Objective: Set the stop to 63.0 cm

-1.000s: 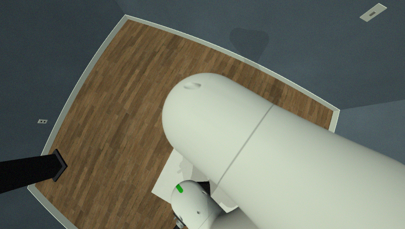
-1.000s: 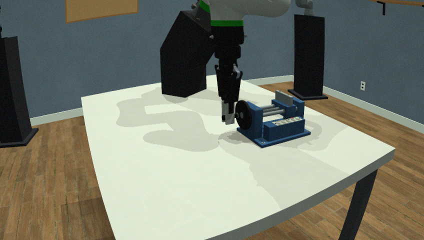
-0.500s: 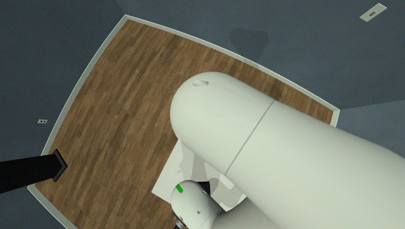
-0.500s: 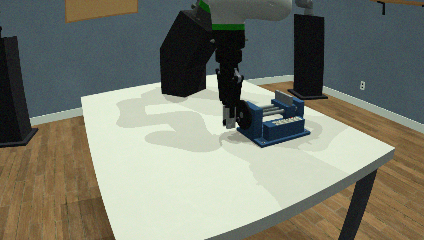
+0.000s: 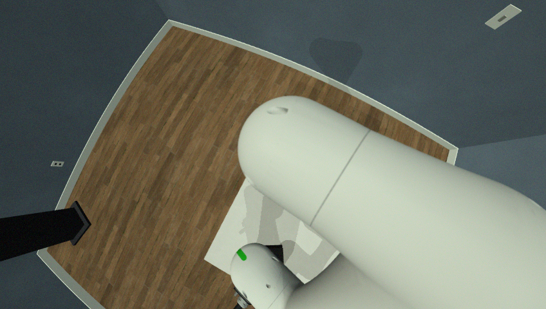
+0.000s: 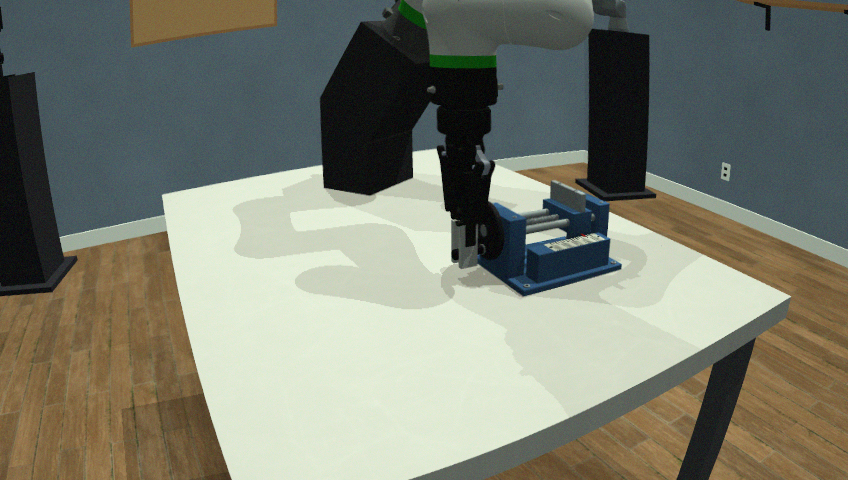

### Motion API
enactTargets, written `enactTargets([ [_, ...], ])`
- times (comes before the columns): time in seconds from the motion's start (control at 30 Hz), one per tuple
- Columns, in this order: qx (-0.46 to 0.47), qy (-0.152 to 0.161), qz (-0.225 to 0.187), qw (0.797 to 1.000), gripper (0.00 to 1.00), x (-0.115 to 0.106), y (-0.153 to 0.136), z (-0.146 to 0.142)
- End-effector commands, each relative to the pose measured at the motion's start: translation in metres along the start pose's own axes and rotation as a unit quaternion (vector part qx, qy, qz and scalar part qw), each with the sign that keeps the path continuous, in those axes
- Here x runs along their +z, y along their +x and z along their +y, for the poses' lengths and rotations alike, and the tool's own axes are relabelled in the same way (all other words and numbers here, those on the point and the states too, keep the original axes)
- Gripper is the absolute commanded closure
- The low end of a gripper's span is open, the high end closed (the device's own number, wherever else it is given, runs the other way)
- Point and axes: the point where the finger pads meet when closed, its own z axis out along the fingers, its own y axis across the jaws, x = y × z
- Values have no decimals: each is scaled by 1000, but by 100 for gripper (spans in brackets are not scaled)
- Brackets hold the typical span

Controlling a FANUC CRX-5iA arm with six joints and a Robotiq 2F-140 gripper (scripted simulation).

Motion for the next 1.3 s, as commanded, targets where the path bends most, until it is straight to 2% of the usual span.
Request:
enactTargets([
  [0.0,0,0,0,1000,96,0,0,-8],
  [0.3,0,0,0,1000,96,-5,0,-21],
  [0.63,0,0,0,1000,96,-25,0,-34],
  [1.27,0,0,0,1000,96,-54,0,-25],
])
